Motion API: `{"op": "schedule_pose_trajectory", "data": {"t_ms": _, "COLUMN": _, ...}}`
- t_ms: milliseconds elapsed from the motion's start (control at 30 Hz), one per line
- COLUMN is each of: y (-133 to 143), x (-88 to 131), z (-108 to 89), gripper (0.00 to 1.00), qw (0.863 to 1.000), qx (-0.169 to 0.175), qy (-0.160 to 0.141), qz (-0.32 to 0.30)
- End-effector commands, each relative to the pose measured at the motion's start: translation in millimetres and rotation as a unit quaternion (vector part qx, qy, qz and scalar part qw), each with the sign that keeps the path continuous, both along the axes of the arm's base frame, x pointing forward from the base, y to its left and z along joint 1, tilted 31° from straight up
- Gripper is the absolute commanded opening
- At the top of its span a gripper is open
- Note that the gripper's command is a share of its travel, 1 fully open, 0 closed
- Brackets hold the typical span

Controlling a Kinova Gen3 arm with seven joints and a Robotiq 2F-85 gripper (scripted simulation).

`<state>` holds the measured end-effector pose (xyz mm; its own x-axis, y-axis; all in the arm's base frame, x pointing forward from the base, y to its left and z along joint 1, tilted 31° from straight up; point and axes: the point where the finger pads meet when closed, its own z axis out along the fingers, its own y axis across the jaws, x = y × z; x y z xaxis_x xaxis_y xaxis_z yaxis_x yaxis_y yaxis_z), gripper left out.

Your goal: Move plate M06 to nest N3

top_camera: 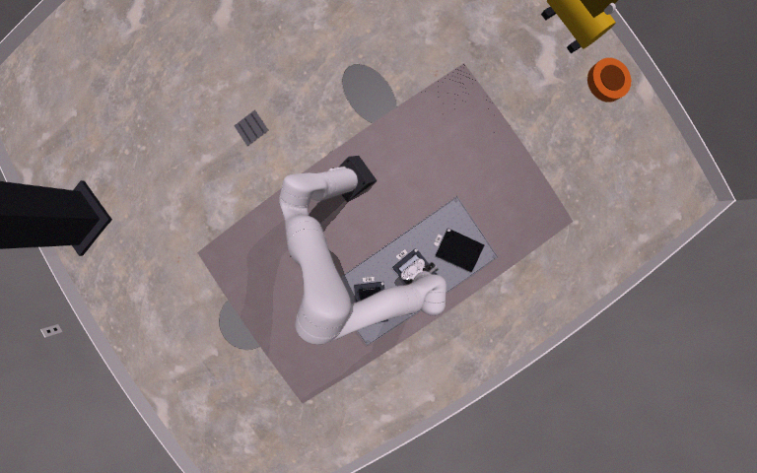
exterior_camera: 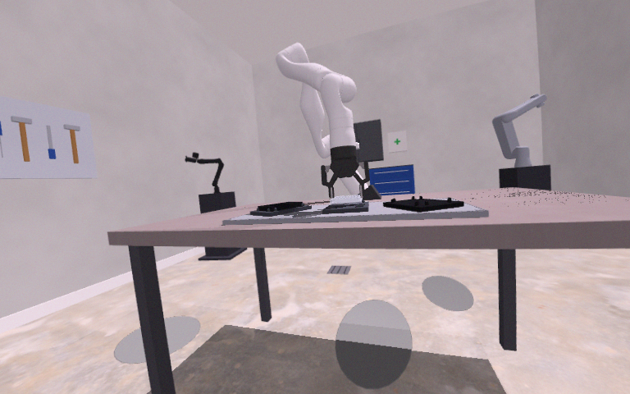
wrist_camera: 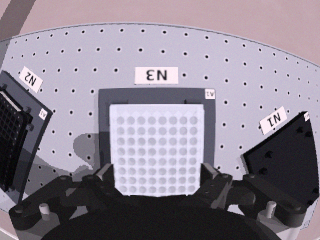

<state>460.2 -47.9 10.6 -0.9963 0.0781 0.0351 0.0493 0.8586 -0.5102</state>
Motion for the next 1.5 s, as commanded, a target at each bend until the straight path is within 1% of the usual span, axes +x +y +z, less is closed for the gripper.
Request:
{"op": "schedule_pose_trajectory", "data": {"t_ms": 0, "y": -1.5, "x": -0.9, "z": -1.1, "gripper": 0.00, "qw": 1.000, "qx": 0.000, "qy": -0.001, "qz": -0.004}}
{"op": "schedule_pose_trajectory", "data": {"t_ms": 367, "y": -1.6, "x": -0.8, "z": -1.0, "gripper": 0.00, "qw": 1.000, "qx": 0.000, "qy": -0.001, "qz": -0.004}}
{"op": "schedule_pose_trajectory", "data": {"t_ms": 1467, "y": -6.8, "x": -1.1, "z": -10.0, "gripper": 0.00, "qw": 1.000, "qx": -0.001, "qy": -0.002, "qz": -0.003}}
